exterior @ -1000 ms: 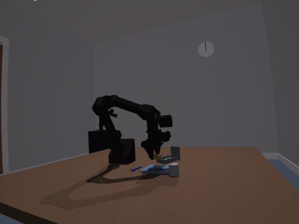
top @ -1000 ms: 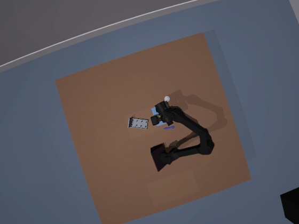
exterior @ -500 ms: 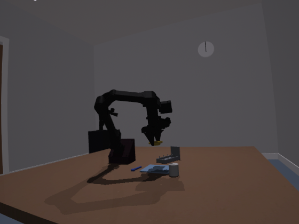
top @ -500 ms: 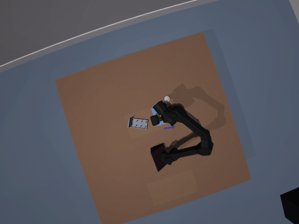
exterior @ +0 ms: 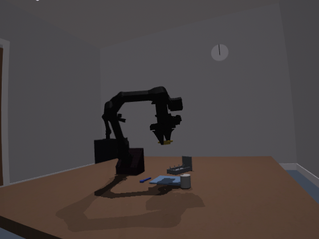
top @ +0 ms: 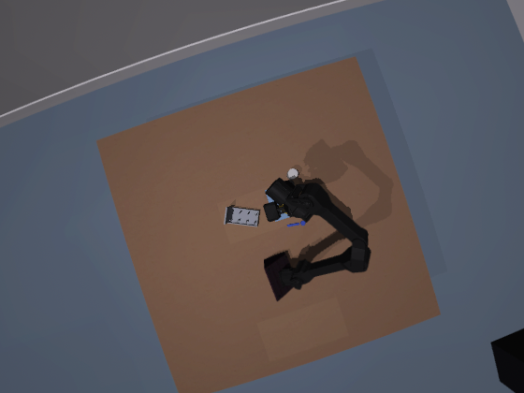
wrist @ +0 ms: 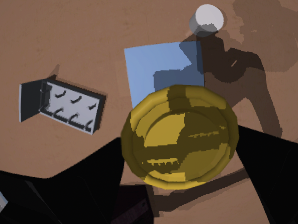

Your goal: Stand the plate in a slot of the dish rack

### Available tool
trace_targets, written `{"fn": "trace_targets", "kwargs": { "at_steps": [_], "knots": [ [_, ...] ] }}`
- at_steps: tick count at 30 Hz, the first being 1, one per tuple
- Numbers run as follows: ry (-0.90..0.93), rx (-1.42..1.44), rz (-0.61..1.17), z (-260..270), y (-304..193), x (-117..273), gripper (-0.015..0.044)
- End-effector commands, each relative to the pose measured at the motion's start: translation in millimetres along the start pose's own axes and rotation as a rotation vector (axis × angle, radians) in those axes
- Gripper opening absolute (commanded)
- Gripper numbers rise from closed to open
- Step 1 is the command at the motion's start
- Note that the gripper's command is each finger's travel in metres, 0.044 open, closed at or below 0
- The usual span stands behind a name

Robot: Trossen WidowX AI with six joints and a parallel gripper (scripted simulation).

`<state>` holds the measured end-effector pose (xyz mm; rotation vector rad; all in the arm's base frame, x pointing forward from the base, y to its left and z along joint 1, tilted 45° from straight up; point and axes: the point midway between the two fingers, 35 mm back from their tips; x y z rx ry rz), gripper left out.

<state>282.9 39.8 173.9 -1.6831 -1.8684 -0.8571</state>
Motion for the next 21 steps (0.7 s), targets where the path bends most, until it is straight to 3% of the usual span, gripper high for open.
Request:
{"fn": "trace_targets", "kwargs": {
  "at_steps": [1, 13, 21],
  "knots": [
    [0.005, -0.036, 0.010, 13, -3, 2, 0.0000],
    [-0.020, -0.411, 0.051, 102, -53, 3, 0.0000],
    [-0.010, -0.407, 0.079, 106, -58, -2, 0.0000]
  ]
}}
Point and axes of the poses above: the point midway between the two fingers, 35 mm back from their tips, its own x axis back along the fingers, its own z axis across the jaws, y = z × x, and after that the axes turned 3 degrees about -x, right-handed
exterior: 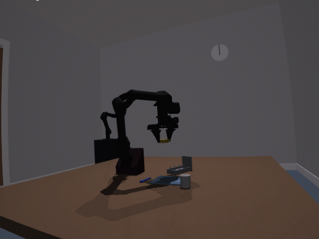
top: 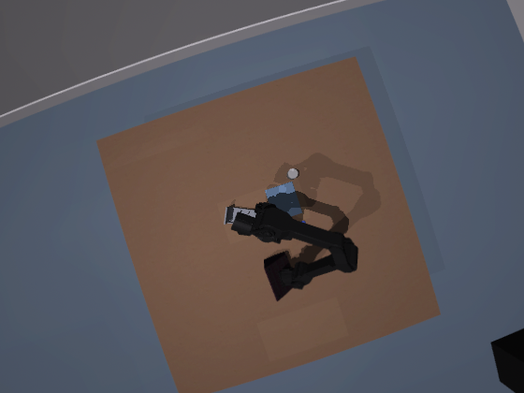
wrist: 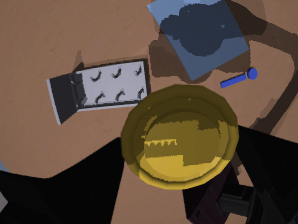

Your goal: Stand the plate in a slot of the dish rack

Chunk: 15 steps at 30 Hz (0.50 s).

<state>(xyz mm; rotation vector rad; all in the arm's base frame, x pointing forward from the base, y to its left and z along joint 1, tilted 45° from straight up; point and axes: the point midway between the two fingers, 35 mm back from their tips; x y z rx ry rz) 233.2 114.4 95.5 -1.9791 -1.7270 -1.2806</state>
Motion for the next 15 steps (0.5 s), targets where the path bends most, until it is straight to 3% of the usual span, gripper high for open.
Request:
{"fn": "trace_targets", "kwargs": {
  "at_steps": [1, 15],
  "knots": [
    [0.009, 0.029, 0.042, 1, -3, -7, 0.0000],
    [0.154, 0.266, 0.265, 5, -12, -45, 0.0000]
  ]
}}
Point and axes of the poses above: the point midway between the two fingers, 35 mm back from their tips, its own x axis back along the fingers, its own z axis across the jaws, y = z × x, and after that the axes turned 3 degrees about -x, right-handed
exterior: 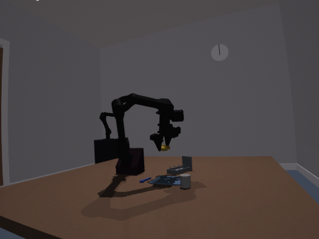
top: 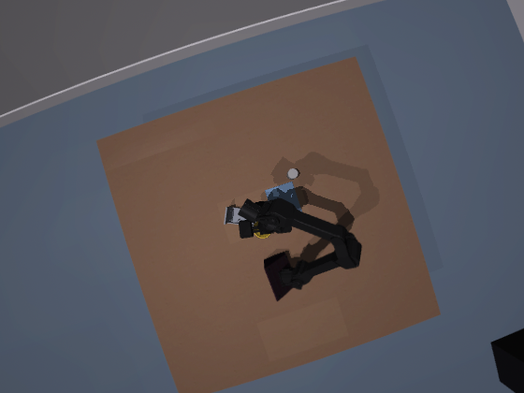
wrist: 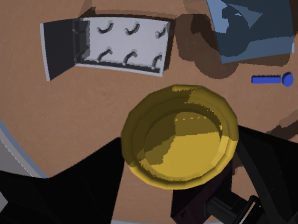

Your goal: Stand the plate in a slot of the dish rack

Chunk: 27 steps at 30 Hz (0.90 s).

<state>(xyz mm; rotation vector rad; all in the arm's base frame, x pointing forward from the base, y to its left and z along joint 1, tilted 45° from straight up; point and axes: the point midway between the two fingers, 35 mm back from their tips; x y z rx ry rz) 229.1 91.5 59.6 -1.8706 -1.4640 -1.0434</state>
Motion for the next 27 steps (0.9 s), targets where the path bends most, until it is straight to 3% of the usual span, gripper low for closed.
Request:
{"fn": "trace_targets", "kwargs": {
  "at_steps": [1, 14, 27],
  "knots": [
    [0.051, 0.055, 0.039, 1, -1, -6, 0.0000],
    [0.267, 0.271, 0.138, 4, 1, -35, 0.0000],
    [0.516, 0.461, 0.120, 6, 5, -56, 0.0000]
  ]
}}
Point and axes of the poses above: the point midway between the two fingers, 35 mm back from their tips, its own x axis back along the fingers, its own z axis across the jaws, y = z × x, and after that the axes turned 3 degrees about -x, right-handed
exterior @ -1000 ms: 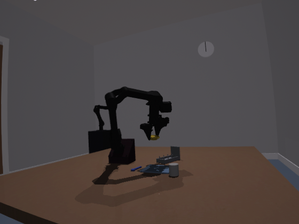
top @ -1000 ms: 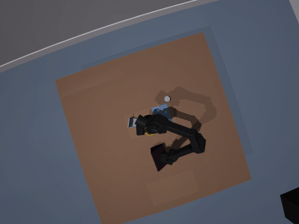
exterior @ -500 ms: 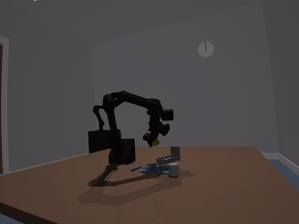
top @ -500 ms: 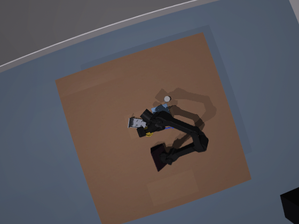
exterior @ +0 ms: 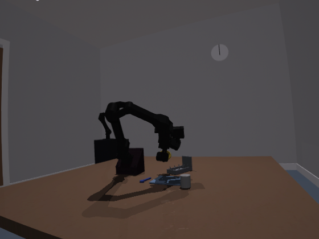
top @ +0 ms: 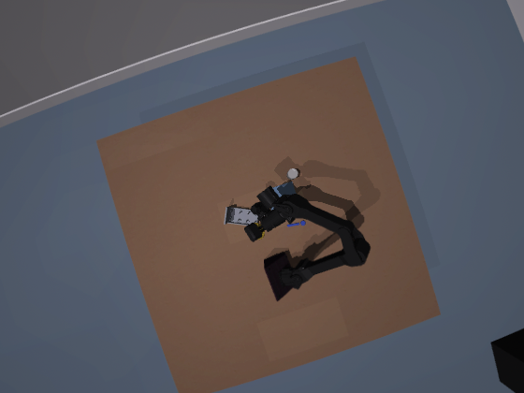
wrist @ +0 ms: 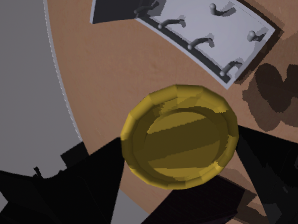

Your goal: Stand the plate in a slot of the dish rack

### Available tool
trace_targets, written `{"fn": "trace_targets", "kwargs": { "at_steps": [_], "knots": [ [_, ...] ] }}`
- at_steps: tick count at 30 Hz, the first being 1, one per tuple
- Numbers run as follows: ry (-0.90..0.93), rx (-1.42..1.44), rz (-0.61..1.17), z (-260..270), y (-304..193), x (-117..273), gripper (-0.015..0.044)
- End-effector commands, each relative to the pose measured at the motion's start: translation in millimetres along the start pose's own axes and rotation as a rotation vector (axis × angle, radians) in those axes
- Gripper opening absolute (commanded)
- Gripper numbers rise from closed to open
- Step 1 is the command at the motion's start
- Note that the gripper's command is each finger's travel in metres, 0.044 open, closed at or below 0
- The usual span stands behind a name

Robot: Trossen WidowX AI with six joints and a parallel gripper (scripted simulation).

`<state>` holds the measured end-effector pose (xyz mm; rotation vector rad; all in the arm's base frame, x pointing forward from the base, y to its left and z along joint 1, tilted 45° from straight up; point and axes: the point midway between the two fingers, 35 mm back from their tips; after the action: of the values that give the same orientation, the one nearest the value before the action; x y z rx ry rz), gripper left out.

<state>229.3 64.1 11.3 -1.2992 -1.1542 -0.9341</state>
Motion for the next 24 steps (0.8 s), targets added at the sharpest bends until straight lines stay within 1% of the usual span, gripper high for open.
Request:
{"fn": "trace_targets", "kwargs": {
  "at_steps": [1, 12, 24],
  "knots": [
    [0.059, 0.061, -0.021, 0, 1, -2, 0.0000],
    [0.219, 0.271, -0.123, -7, 6, -13, 0.0000],
    [0.337, 0.503, -0.309, -16, 12, -19, 0.0000]
  ]
}}
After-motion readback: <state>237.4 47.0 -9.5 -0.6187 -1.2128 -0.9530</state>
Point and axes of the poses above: the point midway between the two fingers, 35 mm back from their tips, its own x axis back along the fingers, its own z axis across the jaws, y = z × x, and after that the axes turned 3 degrees about -x, right-handed
